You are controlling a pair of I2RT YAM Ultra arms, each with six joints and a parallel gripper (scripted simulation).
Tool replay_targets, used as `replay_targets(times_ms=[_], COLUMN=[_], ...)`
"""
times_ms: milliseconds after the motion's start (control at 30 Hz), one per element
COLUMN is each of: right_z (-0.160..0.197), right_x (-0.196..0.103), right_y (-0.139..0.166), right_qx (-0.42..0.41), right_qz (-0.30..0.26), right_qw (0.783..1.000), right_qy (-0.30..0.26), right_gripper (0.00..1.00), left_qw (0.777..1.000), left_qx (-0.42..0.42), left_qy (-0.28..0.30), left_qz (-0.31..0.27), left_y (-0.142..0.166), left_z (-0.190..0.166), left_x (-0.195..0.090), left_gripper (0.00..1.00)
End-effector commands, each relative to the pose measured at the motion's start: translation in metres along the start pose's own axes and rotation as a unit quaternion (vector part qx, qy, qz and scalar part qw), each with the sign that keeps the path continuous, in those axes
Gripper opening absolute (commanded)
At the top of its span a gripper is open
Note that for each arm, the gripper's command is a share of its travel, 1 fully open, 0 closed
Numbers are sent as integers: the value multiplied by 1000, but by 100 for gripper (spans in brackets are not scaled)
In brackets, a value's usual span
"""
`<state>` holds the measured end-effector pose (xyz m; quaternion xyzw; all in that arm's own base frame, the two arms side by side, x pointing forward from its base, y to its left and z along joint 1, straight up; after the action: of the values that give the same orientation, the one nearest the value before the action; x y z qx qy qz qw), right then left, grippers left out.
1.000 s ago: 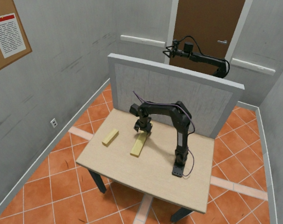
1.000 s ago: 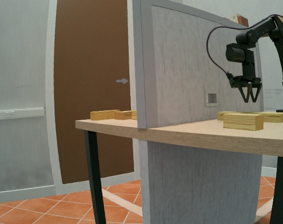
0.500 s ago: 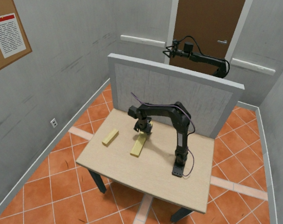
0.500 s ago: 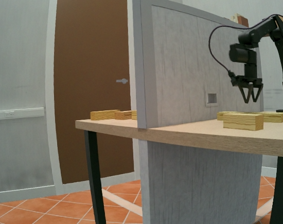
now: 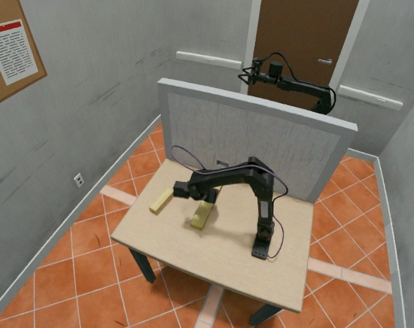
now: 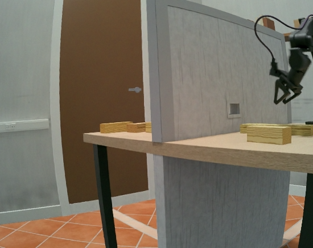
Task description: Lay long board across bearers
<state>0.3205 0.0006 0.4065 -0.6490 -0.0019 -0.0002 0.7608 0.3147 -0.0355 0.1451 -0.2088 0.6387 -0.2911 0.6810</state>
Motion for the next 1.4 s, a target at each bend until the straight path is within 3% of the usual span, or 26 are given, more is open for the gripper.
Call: replay_targets(times_ms=[0,33,67,567,933,967,1267,1367], right_z=[7,7,7,7,7,7,7,7], right_x=[0,0,0,0,0,0,0,0], right_y=[-21,-21,-21,-21,-21,-21,-21,-21], right_qx=[1,1,1,1,1,1,1,1], right_qz=[-30,-30,-30,-30,-30,-30,-30,-30], right_qw=[999,999,999,999,999,999,999,999], right_qy=[-14,-14,-14,-14,-14,-14,-14,-14], right_gripper=[100,100,100,100,100,100,100,100], left_qw=[996,997,997,999,999,999,999,999], left_qx=[29,65,65,22,27,12,20,5], left_qy=[22,1,0,-9,-25,-5,-8,-3], left_qz=[-85,-38,-29,-44,-32,-44,-42,-49], left_y=[38,43,55,96,89,89,86,93], left_z=[-14,1,1,-5,0,-16,-10,-15], left_x=[20,-2,-5,-3,-14,9,14,30], left_gripper=[76,76,76,76,76,76,76,76])
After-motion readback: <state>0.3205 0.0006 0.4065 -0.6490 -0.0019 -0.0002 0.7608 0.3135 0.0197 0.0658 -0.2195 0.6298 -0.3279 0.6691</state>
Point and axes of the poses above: on each arm, the point where the finger pads meet when closed, its own x axis out along the fingers, its own z axis across the jaws, y = z × x, the point moved 6 cm from there along -x, back along the fingers, and after that the axes turned 9 degrees about x, right-handed, at the moved point
